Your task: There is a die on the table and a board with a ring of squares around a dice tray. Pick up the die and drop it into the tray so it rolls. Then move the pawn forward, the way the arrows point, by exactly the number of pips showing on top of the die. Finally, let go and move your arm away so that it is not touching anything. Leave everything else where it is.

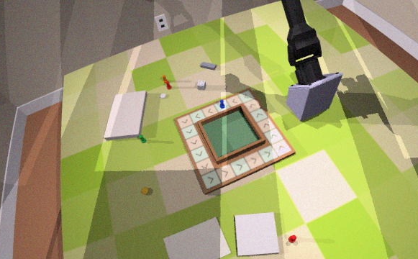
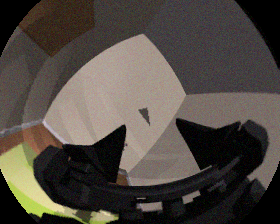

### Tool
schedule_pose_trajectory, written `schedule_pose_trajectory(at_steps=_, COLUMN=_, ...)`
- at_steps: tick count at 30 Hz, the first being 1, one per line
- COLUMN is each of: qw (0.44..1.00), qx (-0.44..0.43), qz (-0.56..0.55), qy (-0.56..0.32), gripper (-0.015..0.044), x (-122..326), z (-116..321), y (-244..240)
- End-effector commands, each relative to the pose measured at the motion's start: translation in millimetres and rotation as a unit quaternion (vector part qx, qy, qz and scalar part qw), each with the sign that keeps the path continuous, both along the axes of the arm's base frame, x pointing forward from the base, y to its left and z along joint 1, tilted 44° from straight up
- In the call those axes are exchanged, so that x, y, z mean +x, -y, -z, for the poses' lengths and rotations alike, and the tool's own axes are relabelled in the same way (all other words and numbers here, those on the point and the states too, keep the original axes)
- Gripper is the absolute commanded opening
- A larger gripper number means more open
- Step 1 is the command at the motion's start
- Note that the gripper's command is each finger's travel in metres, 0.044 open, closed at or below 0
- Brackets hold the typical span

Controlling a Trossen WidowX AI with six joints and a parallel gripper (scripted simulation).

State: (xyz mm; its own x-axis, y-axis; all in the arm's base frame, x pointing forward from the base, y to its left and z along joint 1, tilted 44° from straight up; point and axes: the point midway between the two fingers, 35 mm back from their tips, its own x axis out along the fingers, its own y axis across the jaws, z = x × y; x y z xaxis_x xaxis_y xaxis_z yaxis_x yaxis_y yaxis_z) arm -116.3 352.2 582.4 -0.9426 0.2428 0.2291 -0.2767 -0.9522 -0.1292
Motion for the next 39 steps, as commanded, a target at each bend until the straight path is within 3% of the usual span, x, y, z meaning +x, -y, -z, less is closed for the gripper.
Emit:
schedule_pose_trajectory(at_steps=1, qw=1.0, qx=-0.002, qz=0.003, qy=-0.002, gripper=0.0374, x=1.6, z=0.1, y=-1.4)
schedule_pose_trajectory(at_steps=5, qw=0.996, qx=-0.034, qz=0.074, qy=-0.039, gripper=0.0275, x=36.5, z=3.9, y=-27.7)
schedule_pose_trajectory(at_steps=19, qw=0.9, qx=-0.127, qz=0.385, qy=-0.159, gripper=0.0275, x=219.4, z=46.1, y=-85.2)
schedule_pose_trajectory(at_steps=25, qw=0.818, qx=-0.184, qz=0.506, qy=-0.204, gripper=0.0275, x=303.9, z=84.9, y=-77.7)
schedule_pose_trajectory(at_steps=30, qw=0.765, qx=-0.209, qz=0.567, qy=-0.223, gripper=0.0275, x=347.4, z=108.1, y=-65.9)
schedule_pose_trajectory(at_steps=39, qw=0.579, qx=-0.265, qz=0.73, qy=-0.249, gripper=0.0275, x=463.2, z=180.5, y=1.0)
